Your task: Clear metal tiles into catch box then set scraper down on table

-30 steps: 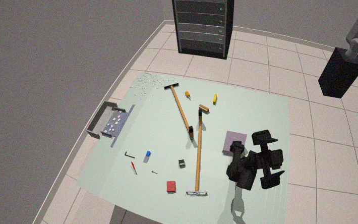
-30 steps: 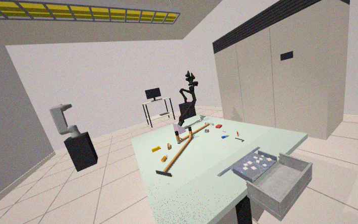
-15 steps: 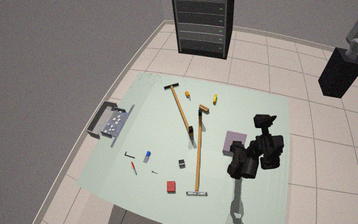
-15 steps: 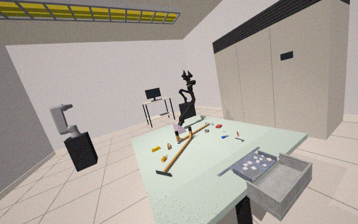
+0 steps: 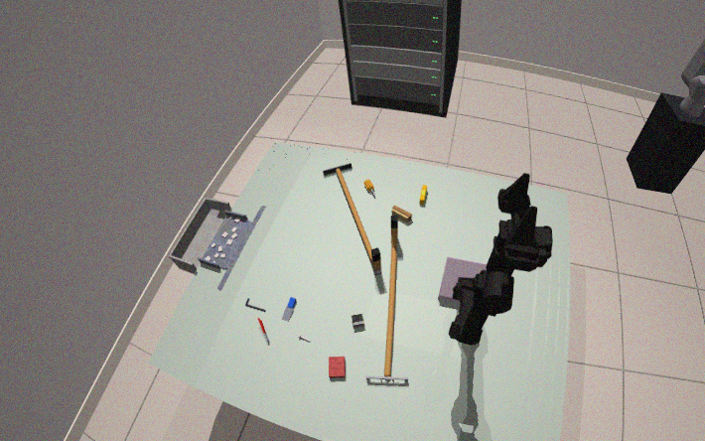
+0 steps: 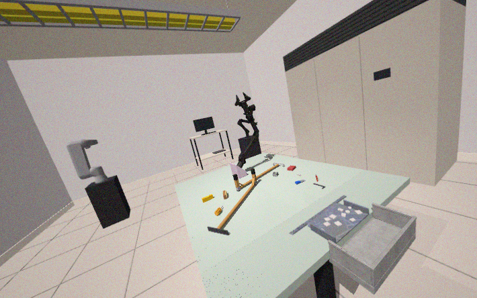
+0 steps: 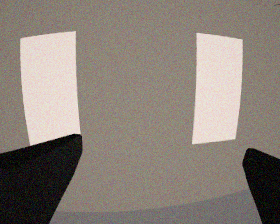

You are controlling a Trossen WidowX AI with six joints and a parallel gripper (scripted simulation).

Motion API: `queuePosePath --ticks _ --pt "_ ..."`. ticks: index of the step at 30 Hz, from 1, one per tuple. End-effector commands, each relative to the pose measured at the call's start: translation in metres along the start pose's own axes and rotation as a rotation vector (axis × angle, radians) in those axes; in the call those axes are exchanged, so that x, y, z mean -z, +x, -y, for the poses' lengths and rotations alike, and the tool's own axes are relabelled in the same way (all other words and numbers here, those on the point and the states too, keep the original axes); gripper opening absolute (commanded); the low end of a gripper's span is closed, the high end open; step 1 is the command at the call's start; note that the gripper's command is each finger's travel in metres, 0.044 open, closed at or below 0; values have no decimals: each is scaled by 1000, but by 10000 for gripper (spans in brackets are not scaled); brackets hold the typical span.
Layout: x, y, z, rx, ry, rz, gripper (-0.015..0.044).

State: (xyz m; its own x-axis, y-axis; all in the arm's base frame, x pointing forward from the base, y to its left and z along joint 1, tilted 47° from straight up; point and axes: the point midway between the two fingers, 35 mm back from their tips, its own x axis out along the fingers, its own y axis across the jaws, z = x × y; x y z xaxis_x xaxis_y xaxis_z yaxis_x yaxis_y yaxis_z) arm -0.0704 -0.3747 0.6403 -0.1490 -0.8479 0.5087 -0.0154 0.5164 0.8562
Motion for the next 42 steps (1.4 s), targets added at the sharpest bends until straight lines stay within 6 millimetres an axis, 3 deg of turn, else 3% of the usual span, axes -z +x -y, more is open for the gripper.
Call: queuePosePath --ticks 1,20,42 --pt "9 3 32 81 -71 -45 440" --pt "51 -10 161 370 -356 -310 440" --pt "96 -70 285 579 -616 -722 440"
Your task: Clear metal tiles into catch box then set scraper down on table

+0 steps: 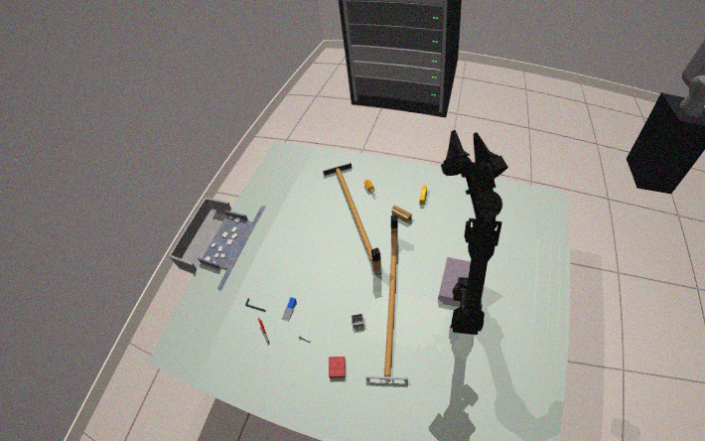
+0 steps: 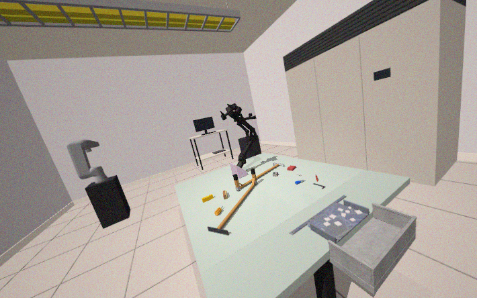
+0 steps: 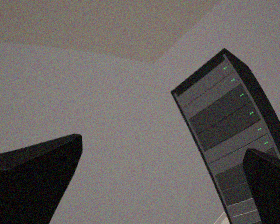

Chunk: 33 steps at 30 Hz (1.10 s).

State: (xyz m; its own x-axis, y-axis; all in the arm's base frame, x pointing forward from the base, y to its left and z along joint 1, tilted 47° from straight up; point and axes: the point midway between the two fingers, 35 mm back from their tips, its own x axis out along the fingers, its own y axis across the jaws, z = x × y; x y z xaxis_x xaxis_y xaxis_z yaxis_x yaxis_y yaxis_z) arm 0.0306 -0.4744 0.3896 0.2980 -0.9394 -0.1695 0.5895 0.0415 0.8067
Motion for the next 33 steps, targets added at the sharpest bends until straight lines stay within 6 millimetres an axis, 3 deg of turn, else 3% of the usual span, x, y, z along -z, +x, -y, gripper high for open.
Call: queuePosePath --ticks 1,17,33 --pt "23 7 15 22 -58 -84 440" --pt "108 17 65 43 -253 -389 440" --pt "191 3 106 -23 -406 -685 440"
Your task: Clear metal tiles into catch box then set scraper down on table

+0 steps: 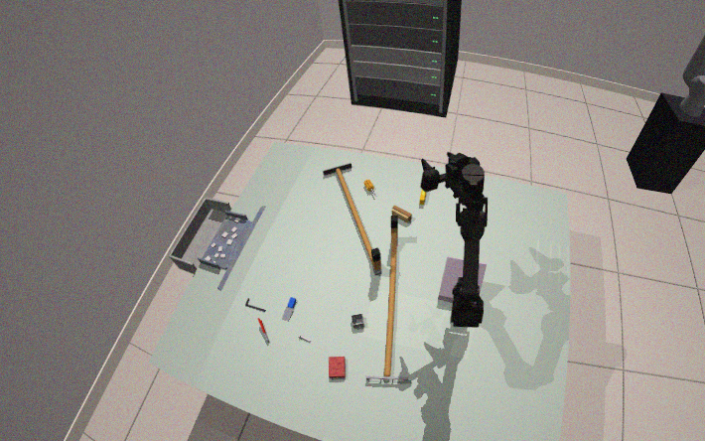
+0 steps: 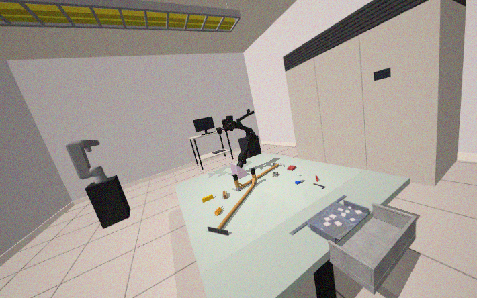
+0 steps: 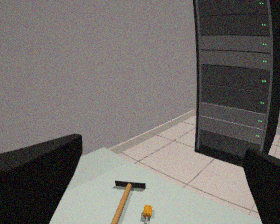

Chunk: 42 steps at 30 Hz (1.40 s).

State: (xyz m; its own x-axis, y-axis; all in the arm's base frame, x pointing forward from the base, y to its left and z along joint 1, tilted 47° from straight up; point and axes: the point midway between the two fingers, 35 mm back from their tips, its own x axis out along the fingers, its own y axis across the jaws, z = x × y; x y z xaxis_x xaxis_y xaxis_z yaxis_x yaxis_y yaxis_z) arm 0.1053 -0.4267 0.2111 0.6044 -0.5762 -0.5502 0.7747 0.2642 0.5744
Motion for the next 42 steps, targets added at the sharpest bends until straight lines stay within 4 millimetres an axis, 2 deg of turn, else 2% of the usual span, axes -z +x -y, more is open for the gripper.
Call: queuePosePath --ticks 1,11,15,42 --pt "24 9 1 -30 -43 -75 440" --pt "77 22 2 -115 -137 -228 440" --pt "91 25 1 -142 -160 -265 440" --pt "92 25 1 -145 -163 -269 440"
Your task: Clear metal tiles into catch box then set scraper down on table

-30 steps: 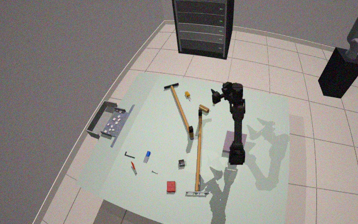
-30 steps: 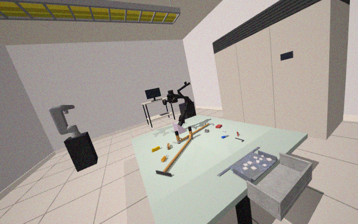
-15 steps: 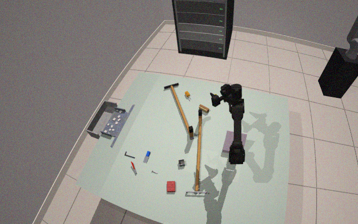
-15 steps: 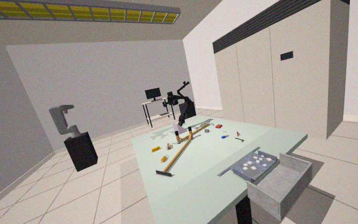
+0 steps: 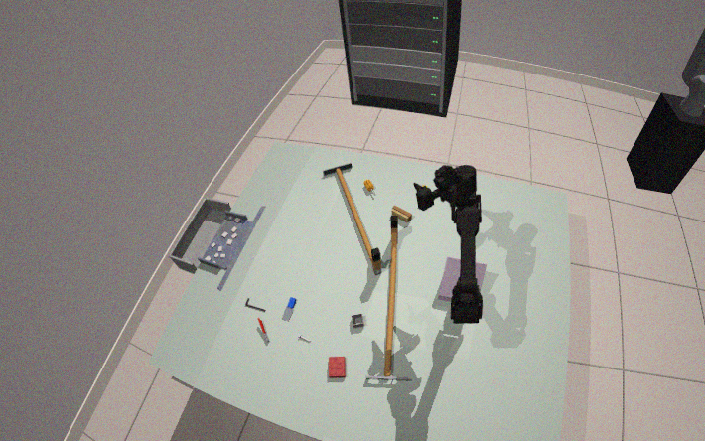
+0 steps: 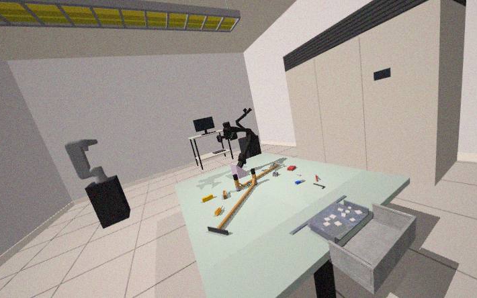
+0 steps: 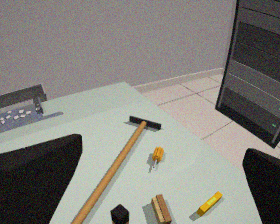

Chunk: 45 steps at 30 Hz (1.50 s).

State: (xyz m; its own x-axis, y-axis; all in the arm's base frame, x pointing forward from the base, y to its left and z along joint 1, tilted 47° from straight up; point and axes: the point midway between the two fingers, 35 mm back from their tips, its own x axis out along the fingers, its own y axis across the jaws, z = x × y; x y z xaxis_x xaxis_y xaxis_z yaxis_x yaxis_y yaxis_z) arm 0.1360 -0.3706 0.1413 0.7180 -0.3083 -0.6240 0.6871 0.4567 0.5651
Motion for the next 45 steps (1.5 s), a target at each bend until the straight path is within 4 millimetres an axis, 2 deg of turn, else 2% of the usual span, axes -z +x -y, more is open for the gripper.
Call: queuePosePath --ticks 1,8,12,27,33,45 --pt "1 0 -1 -5 -3 -2 440" --pt "-1 -1 -1 -1 -1 3 440" --pt "-16 -10 0 32 18 47 440" --pt "-97 -76 -5 176 140 335 440" --pt "-113 -93 -7 195 177 408 440" --pt "-163 -151 -13 212 320 660 440"
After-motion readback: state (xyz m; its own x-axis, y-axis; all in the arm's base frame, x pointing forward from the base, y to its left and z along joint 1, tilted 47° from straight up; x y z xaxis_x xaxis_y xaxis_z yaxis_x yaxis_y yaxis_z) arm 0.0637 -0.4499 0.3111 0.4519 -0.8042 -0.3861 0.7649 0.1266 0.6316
